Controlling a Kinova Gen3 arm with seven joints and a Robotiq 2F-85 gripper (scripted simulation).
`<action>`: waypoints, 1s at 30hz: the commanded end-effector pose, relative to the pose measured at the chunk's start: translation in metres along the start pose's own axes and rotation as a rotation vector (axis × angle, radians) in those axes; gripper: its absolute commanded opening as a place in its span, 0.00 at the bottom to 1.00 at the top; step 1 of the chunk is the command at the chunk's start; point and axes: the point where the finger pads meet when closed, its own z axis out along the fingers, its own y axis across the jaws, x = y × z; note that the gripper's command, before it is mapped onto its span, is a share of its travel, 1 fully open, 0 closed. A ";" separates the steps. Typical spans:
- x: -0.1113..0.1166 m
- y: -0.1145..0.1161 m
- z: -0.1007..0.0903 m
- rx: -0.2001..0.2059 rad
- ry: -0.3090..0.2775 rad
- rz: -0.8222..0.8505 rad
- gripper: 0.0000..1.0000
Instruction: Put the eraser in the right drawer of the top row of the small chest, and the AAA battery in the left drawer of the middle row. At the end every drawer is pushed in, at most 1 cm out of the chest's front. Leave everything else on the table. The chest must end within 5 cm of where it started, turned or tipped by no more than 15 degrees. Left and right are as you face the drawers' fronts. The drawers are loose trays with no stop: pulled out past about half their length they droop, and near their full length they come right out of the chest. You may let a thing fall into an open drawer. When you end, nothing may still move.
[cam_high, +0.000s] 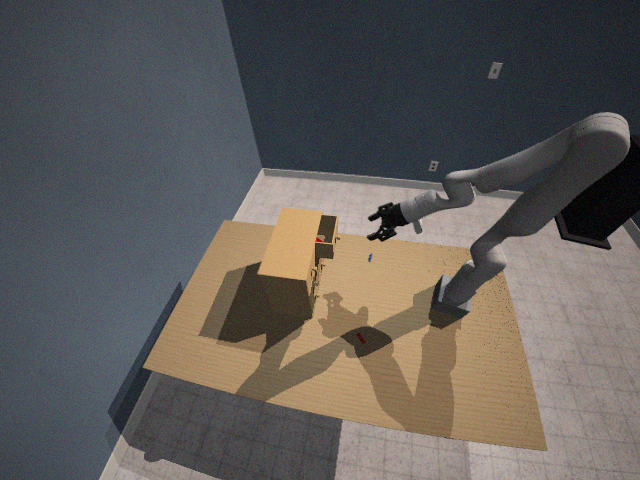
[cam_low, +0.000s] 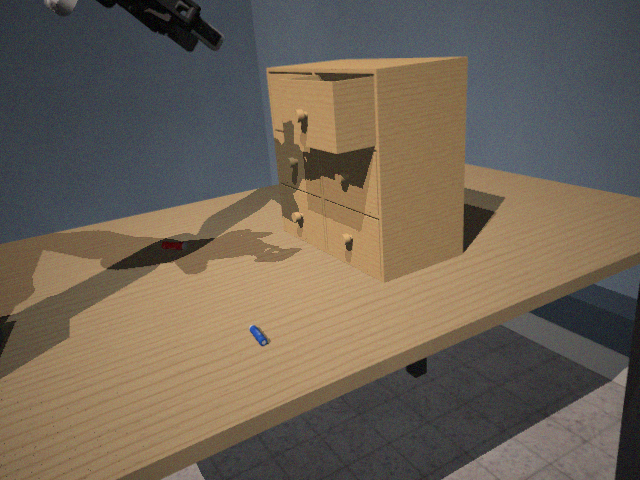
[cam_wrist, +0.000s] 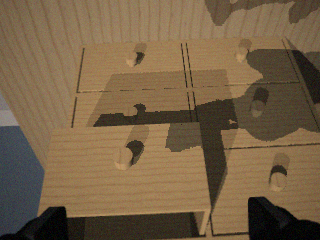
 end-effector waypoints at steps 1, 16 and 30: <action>-0.001 0.000 0.000 0.000 -0.002 0.000 1.00; -0.001 0.001 0.000 -0.003 0.011 0.000 1.00; -0.001 0.001 -0.001 -0.003 0.028 0.000 1.00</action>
